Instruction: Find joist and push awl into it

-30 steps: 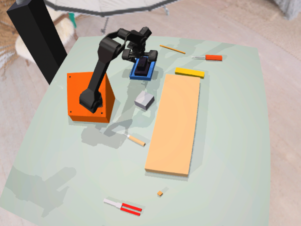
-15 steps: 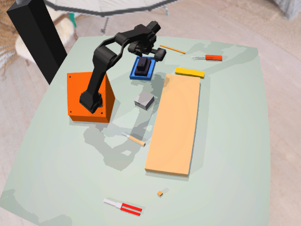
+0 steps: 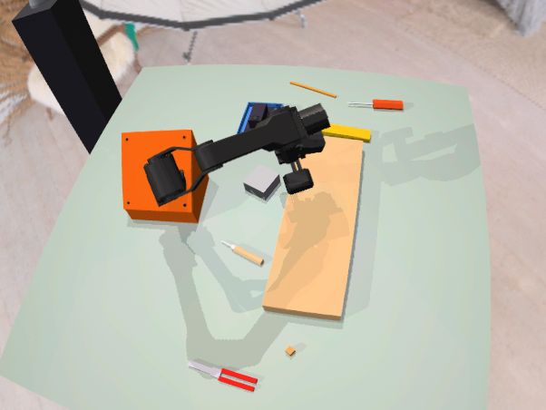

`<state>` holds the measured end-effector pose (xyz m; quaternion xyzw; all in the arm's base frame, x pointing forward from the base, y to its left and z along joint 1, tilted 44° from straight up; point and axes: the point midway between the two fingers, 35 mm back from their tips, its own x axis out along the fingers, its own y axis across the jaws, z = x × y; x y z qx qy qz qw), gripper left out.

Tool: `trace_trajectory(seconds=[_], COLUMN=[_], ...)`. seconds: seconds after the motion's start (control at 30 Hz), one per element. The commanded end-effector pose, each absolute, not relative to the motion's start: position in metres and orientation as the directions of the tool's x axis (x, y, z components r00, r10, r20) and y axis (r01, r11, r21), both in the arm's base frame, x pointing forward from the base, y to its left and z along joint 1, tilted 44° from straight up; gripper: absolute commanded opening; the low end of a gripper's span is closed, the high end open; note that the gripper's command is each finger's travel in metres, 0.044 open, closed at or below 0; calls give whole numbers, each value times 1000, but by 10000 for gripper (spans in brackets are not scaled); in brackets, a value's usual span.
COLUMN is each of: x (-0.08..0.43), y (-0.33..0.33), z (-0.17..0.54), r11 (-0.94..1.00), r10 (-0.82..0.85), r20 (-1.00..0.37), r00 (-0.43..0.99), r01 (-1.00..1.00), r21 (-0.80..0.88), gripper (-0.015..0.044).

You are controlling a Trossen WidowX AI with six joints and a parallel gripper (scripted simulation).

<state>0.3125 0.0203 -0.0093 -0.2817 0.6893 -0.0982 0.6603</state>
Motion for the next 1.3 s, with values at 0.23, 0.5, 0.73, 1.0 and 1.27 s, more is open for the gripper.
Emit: trace_trajectory(seconds=[0.23, 0.5, 0.73, 1.0, 1.27], x=[239, 220, 219, 213, 213], y=[-125, -142, -143, -148, -155], z=[71, 82, 83, 88, 80], r11=[673, 606, 606, 605, 606], r10=[-643, -660, -660, -660, -659], r20=[-760, -742, -742, -741, -742], r00=[-91, -121, -121, -121, -121], r01=[407, 499, 499, 499, 499], r21=[-618, -620, -620, -620, -620], gripper=[440, 440, 440, 440, 440])
